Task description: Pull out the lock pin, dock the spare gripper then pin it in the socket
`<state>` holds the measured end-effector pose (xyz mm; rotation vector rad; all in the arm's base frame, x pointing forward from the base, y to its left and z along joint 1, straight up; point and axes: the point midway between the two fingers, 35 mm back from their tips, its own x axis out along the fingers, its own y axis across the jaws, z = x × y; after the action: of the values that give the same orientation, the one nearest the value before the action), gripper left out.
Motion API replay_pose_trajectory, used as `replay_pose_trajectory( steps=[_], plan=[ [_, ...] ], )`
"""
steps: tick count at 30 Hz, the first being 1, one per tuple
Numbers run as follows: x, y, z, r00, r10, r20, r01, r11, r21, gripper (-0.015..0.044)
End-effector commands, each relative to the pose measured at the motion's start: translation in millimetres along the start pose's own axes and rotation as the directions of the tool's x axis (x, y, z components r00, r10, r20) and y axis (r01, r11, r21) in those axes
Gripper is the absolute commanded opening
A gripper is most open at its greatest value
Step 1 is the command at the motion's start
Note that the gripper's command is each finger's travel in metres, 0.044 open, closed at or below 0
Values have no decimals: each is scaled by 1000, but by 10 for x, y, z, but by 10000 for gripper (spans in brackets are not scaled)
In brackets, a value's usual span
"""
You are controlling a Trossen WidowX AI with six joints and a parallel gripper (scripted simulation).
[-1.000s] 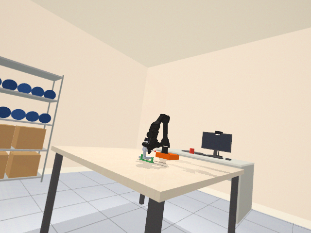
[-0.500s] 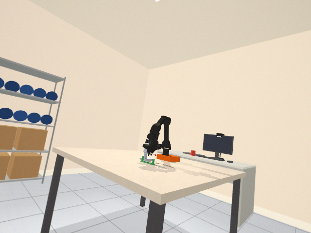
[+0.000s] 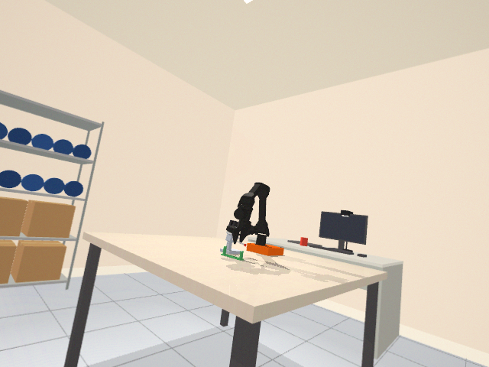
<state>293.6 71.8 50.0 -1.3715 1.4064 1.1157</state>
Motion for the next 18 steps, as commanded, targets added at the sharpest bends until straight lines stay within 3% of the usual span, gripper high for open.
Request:
replay_pose_trajectory(
  steps=[1,18],
  plan=[
    [-93,3,43,1000,0,1,0,1000,1,200],
    [-506,44,224,1000,6,-13,-6,1000,-20,200]
  ],
)
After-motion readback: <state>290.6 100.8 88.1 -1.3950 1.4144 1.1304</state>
